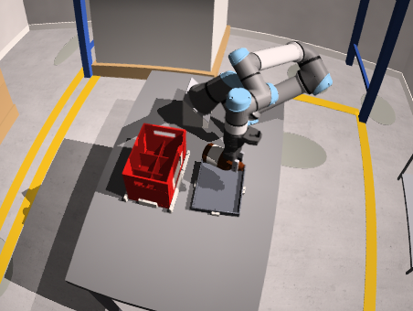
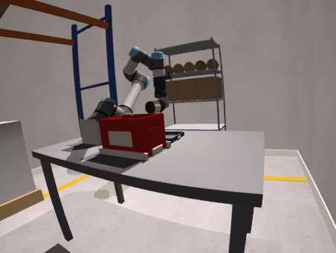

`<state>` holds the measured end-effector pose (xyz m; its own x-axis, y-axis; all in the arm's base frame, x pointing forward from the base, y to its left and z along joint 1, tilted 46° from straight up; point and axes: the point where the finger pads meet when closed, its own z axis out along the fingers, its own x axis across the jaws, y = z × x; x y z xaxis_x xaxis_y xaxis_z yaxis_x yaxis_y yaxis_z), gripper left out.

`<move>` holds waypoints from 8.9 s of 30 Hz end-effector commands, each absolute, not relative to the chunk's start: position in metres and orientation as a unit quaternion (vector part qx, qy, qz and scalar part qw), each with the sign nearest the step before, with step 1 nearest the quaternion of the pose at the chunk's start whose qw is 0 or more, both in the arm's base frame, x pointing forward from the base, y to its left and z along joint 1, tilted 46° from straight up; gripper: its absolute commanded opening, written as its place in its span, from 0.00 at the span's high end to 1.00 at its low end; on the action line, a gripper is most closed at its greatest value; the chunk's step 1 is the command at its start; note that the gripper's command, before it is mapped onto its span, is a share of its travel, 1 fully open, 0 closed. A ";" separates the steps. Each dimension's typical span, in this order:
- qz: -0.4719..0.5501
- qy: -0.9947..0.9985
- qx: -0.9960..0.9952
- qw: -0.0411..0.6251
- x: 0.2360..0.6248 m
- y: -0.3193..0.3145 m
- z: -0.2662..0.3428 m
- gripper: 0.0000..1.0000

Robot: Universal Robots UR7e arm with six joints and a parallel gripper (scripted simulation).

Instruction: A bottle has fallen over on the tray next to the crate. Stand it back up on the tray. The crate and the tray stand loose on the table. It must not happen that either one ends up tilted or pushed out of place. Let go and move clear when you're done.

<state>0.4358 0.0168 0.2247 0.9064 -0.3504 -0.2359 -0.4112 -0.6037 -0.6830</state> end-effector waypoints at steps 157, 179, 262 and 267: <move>0.179 0.529 -0.753 0.349 0.435 0.017 0.225 1.00; 0.180 0.529 -0.753 0.349 0.435 0.017 0.225 1.00; 0.224 0.623 -0.676 0.322 0.435 0.017 0.225 1.00; 0.228 0.633 -0.667 0.319 0.436 0.017 0.225 1.00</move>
